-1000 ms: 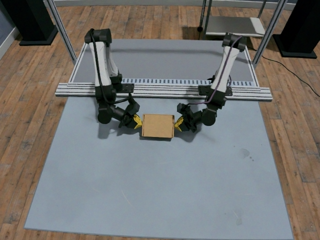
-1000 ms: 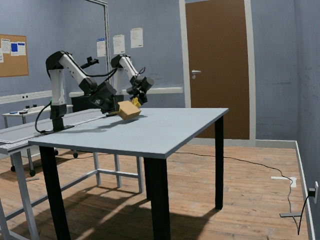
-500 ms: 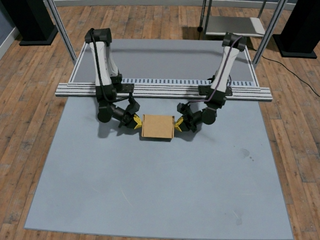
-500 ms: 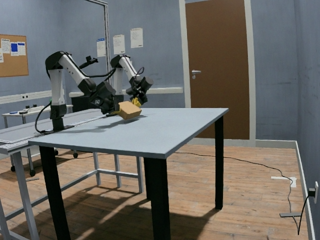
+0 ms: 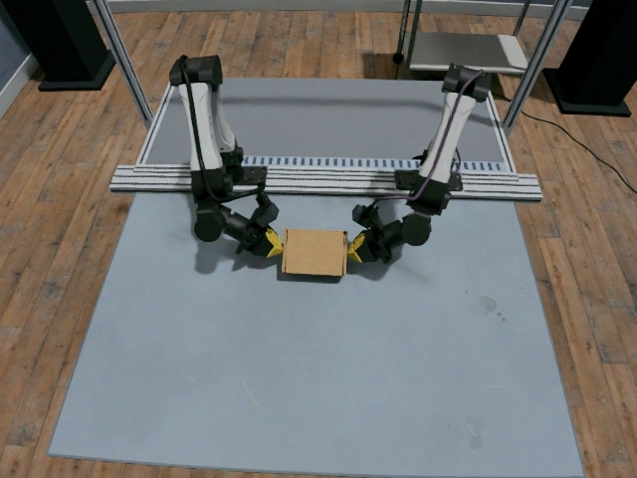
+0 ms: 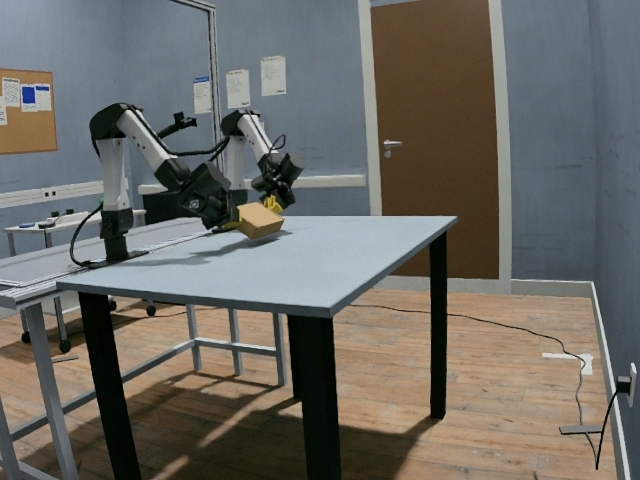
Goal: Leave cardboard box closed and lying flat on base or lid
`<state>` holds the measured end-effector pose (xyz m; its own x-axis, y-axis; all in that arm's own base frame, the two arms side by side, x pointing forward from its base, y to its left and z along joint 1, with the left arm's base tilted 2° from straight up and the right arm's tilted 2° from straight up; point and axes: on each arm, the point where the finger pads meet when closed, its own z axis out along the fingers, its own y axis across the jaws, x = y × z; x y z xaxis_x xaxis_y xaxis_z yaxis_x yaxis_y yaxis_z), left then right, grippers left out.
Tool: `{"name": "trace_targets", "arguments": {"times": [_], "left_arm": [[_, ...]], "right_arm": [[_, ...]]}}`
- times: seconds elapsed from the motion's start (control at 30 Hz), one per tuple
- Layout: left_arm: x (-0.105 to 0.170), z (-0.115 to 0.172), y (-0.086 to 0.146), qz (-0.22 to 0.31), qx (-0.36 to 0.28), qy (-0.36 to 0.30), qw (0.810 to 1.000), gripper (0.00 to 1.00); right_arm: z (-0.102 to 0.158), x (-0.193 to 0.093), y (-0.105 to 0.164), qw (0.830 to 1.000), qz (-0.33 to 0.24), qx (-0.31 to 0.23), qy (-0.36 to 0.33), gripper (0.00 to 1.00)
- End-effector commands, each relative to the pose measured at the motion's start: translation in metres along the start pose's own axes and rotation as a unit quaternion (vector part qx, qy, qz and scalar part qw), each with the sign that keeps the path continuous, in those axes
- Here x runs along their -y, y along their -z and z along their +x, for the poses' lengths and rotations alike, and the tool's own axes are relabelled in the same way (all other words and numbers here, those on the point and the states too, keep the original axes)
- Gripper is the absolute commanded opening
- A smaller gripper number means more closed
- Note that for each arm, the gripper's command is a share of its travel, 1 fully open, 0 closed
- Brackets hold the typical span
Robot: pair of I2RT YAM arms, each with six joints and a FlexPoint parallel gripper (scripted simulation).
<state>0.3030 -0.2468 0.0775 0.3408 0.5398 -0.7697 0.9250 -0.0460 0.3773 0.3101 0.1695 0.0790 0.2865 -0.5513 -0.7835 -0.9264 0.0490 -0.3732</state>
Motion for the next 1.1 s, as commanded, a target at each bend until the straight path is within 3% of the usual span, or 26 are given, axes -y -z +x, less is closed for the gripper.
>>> {"name": "trace_targets", "arguments": {"times": [0.0, 1.07], "left_arm": [[0.0035, -0.0142, -0.0048, 0.000, 0.022, -0.028, 0.999, 0.00], [-0.0012, -0.0175, -0.0029, -0.024, 0.024, -0.066, 0.997, 0.00]], "right_arm": [[-0.0090, -0.0040, -0.0058, 1.000, -0.003, 0.016, 0.024, 0.00], [-0.0122, 0.0010, -0.0040, 0.998, 0.021, 0.017, 0.063, 0.00]]}}
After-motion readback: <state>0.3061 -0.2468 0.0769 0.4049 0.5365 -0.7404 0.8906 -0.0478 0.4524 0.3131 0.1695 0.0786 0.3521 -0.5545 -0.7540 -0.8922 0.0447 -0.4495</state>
